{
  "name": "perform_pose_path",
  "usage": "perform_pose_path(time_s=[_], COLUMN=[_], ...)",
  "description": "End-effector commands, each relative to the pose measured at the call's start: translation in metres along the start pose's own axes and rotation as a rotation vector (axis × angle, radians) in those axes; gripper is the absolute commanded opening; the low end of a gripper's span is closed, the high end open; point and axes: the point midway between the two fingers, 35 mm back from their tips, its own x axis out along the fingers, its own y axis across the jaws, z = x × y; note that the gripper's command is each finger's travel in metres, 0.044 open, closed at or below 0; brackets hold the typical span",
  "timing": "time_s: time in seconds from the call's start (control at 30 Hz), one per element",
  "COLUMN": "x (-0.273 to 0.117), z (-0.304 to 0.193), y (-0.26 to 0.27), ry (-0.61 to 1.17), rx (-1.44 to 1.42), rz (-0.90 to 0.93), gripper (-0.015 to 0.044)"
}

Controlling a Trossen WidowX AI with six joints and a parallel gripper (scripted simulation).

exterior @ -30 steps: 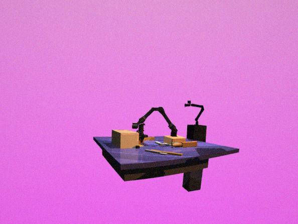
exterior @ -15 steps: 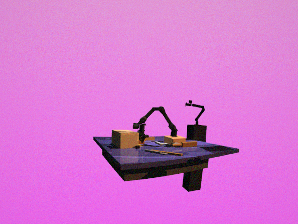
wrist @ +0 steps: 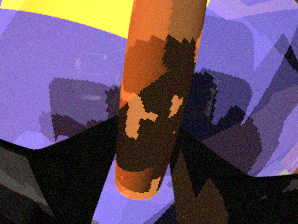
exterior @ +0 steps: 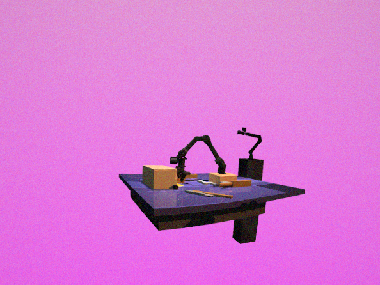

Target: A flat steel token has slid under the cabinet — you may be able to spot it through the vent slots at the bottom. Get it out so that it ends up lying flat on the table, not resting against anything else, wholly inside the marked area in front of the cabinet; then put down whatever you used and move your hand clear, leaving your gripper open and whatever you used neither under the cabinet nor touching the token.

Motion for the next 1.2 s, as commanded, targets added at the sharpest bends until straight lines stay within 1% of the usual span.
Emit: perform_pose_path(time_s=[0.0, 1.17], x=[0.001, 0.002], z=[-0.004, -0.045], y=[0.002, 0.000], ry=[-0.002, 0.001], rx=[-0.001, -0.001], rz=[0.010, 0.010], gripper=[0.0000, 0.0000])
